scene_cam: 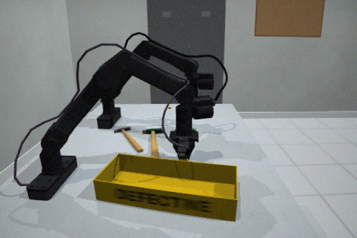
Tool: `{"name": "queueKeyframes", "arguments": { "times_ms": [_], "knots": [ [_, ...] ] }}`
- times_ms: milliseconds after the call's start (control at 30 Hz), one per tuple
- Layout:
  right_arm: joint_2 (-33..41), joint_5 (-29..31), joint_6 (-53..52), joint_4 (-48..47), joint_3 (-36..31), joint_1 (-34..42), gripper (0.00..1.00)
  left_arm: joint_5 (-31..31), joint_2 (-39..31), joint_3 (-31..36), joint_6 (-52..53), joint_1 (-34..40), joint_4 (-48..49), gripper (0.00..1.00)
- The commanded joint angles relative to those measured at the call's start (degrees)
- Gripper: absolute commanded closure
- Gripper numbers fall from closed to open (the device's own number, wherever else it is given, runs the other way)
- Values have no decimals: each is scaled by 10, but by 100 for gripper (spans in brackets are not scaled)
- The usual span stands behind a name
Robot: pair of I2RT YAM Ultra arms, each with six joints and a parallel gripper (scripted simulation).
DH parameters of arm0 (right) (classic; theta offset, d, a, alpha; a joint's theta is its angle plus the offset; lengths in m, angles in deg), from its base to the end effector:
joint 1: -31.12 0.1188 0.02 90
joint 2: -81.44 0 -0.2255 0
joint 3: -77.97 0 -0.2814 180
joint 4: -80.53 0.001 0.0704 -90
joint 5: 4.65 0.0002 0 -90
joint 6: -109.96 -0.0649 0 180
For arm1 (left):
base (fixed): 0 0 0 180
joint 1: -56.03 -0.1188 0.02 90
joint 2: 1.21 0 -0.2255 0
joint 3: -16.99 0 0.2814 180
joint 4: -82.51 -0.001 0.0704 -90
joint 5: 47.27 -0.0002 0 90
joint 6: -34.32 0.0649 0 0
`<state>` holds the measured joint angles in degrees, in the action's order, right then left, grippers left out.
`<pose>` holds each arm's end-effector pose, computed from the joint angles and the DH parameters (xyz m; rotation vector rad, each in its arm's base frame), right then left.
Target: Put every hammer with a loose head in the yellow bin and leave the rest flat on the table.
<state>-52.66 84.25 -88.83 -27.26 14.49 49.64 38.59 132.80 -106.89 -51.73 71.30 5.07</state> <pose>0.4217 0.1436 0.0605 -2.2156 -2.2052 -0.0185 0.4420 -0.1245 0.0965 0.5206 3.0603 -0.1181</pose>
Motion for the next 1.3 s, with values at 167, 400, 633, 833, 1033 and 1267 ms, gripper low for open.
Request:
{"name": "queueKeyframes", "arguments": {
  "times_ms": [167, 400, 633, 833, 1033, 1267],
  "knots": [
    [9, 11, -1, 1, -1, -2, 74, -46, -73, 95, 224, -26, 102, 0],
    [9, 11, -1, 1, -1, -2, 74, -87, -102, 161, 385, -46, 149, 0],
    [9, 11, -1, 1, -1, -2, 74, -122, -114, 192, 507, -62, 170, 0],
    [9, 11, -1, 1, -1, -2, 74, -164, -115, 221, 671, -84, 174, 0],
    [9, 11, -1, 1, -1, -2, 74, -196, -104, 217, 802, -103, 161, 0],
    [9, 11, -1, 1, -1, -2, 74, -212, -92, 206, 865, -115, 145, 0]
  ]
}}
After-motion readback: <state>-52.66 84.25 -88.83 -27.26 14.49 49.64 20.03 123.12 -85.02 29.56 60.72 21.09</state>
